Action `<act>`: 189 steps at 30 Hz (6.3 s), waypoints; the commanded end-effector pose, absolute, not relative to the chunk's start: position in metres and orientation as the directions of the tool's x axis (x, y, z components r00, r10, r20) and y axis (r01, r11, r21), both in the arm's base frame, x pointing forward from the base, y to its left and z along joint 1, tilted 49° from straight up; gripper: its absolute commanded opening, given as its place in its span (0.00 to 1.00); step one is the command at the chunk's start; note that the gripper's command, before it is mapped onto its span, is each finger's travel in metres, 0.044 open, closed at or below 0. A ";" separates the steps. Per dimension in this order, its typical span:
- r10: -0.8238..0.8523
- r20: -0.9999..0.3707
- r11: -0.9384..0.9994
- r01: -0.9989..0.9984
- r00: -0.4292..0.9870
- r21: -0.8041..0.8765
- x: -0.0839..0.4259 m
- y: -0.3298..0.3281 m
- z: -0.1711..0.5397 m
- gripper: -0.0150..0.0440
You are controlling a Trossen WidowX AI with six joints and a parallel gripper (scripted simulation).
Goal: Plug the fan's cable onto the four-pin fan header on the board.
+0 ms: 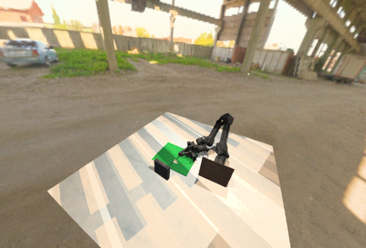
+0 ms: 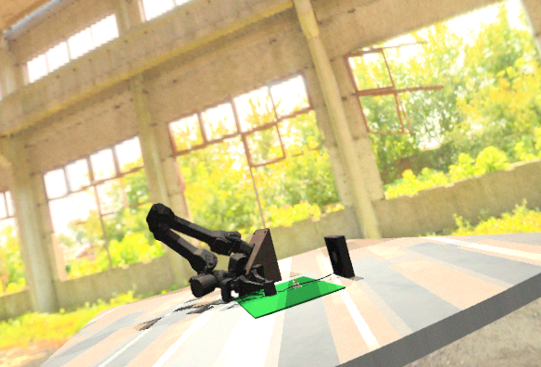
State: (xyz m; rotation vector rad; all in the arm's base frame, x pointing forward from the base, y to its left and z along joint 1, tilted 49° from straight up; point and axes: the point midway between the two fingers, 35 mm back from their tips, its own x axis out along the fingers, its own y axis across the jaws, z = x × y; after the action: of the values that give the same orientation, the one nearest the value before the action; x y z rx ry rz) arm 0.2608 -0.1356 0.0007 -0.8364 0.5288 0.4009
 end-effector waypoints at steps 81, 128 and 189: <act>0.177 -0.889 0.794 -0.596 0.421 -0.124 0.195 -0.093 0.049 1.00; -0.293 -0.938 0.893 -0.405 -0.186 -0.198 0.194 -0.079 0.055 1.00; -0.736 -0.669 -0.053 0.994 -0.102 -0.094 0.292 -0.024 0.091 1.00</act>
State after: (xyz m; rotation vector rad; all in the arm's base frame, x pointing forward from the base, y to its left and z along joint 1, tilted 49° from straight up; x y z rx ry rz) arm 0.2674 -0.0433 0.0954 -0.0305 1.1545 -1.2210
